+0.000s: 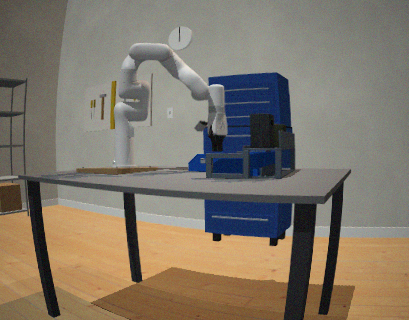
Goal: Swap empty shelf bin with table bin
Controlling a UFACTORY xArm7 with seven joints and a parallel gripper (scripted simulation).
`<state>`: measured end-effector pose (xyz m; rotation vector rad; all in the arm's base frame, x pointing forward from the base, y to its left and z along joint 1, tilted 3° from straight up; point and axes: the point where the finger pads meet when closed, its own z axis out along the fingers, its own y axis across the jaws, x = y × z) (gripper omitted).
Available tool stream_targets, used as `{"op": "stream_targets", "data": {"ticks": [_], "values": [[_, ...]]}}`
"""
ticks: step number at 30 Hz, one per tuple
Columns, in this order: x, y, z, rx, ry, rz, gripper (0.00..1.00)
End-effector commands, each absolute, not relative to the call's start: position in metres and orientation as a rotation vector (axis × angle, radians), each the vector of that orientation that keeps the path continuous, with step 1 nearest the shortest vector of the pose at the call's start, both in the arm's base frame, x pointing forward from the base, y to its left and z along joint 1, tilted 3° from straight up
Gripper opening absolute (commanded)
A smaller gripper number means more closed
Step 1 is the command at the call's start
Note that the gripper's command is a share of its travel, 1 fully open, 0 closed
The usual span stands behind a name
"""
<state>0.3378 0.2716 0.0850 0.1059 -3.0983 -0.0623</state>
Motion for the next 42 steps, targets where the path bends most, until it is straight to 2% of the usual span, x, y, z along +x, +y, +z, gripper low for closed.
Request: {"op": "stream_targets", "data": {"ticks": [1,42], "values": [[0.3393,0.2726,0.0861,0.106,-3.101,-0.065,0.26],[0.3397,0.2734,0.0777,0.106,-3.101,-0.065,0.26]]}}
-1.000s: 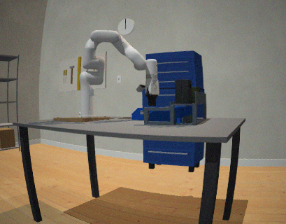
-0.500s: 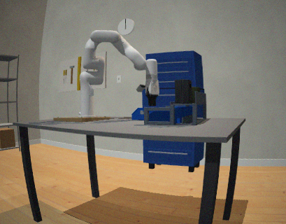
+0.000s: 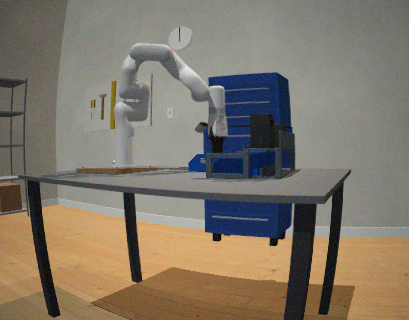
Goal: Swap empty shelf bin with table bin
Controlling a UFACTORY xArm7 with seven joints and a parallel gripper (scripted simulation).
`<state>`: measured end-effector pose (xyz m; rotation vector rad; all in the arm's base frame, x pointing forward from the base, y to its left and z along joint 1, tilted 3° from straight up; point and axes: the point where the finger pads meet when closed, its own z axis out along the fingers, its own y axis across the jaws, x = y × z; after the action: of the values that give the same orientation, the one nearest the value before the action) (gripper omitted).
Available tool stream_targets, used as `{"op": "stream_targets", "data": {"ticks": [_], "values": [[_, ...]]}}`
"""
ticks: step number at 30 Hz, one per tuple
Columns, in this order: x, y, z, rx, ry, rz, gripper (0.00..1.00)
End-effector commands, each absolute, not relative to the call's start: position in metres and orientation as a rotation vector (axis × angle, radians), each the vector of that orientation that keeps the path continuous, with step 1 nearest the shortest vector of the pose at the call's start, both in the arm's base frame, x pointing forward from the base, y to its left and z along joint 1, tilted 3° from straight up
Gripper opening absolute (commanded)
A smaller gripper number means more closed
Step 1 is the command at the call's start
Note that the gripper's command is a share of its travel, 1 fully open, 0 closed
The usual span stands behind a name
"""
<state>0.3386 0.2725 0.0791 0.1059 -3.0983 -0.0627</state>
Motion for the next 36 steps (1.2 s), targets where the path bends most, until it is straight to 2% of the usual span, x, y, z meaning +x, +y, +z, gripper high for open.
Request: {"op": "stream_targets", "data": {"ticks": [1,36], "values": [[0.34,0.273,0.078,0.106,-3.101,-0.065,0.26],[0.338,0.275,0.044,0.106,-3.101,-0.065,0.26]]}}
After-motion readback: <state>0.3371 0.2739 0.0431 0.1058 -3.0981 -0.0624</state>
